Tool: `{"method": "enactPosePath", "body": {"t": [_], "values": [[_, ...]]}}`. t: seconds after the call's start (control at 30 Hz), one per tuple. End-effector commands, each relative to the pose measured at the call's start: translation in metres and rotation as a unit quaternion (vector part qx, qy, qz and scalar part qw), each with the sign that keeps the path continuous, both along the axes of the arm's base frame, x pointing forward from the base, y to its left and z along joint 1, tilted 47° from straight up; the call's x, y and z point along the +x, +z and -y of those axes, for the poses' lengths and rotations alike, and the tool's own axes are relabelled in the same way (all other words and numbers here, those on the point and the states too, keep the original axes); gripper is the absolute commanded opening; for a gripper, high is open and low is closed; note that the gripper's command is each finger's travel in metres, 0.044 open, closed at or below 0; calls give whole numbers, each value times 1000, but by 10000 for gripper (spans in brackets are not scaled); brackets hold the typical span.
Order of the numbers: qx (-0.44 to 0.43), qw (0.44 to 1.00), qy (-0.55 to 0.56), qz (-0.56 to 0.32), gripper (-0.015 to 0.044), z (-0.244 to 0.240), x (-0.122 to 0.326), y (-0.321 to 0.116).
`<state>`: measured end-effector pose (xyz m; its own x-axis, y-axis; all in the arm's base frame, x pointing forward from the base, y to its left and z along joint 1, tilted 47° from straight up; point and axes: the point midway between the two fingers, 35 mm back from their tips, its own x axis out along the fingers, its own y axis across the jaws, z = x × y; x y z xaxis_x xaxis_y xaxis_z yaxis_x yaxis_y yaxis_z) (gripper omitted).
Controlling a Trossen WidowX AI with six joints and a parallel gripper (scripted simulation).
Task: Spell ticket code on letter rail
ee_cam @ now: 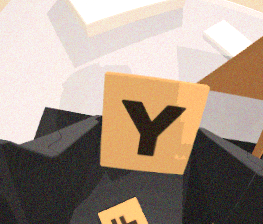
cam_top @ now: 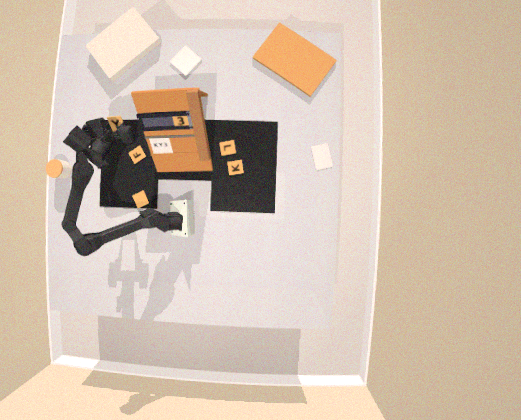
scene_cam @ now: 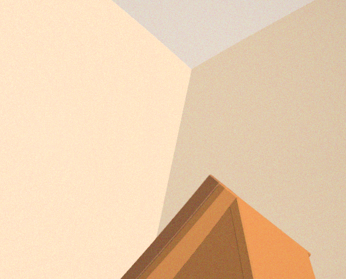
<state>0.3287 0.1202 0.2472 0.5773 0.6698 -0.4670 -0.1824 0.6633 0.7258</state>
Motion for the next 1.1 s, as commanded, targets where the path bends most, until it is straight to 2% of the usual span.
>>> {"method": "enactPosePath", "body": {"t": [0.0, 1.07], "values": [[0, 1000, 2, -3, 0, 1, -1, -5], [0, 1000, 2, -3, 0, 10, 0, -19]]}}
